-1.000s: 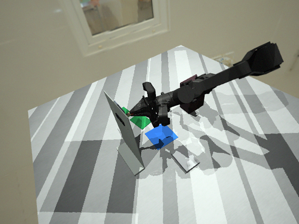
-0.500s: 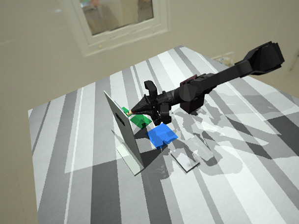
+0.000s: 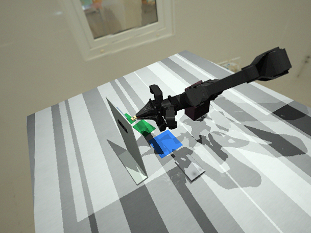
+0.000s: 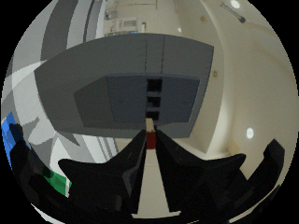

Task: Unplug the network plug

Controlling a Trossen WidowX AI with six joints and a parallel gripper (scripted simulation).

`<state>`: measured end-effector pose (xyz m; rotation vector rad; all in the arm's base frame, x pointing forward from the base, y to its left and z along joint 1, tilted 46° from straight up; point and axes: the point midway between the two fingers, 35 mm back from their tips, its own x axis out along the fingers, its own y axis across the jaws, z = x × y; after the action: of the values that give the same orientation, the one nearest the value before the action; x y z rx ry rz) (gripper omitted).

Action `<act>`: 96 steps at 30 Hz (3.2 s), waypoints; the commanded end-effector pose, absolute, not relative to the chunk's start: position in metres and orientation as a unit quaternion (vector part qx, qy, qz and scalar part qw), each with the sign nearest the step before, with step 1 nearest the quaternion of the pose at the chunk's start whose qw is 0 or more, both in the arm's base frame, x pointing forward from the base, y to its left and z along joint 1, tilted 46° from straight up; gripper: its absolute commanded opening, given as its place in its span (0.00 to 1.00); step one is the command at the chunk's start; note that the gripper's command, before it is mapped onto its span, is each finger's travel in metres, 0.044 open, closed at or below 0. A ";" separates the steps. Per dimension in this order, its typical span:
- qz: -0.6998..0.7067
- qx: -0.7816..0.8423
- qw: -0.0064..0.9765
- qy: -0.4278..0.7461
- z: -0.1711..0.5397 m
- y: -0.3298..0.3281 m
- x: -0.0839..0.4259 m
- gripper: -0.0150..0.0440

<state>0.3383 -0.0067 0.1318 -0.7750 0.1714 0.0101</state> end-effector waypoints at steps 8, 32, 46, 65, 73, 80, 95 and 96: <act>0.005 -0.379 0.922 0.079 0.132 -0.009 0.331 0.25; 0.005 -0.379 0.922 0.079 0.128 -0.014 0.317 0.25; 0.005 -0.378 0.922 0.082 0.133 -0.021 0.315 0.25; 0.005 -0.379 0.922 0.081 0.165 -0.043 0.303 0.25; 0.005 -0.380 0.921 0.080 0.178 -0.050 0.294 0.25; 0.042 -0.392 0.915 0.092 0.165 -0.043 0.296 0.25; 0.198 -0.423 0.876 0.120 0.108 -0.005 0.297 0.25; 0.208 -0.424 0.873 0.121 0.105 -0.003 0.296 0.25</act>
<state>0.2979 -0.0108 0.1180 -0.8786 0.2386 0.3639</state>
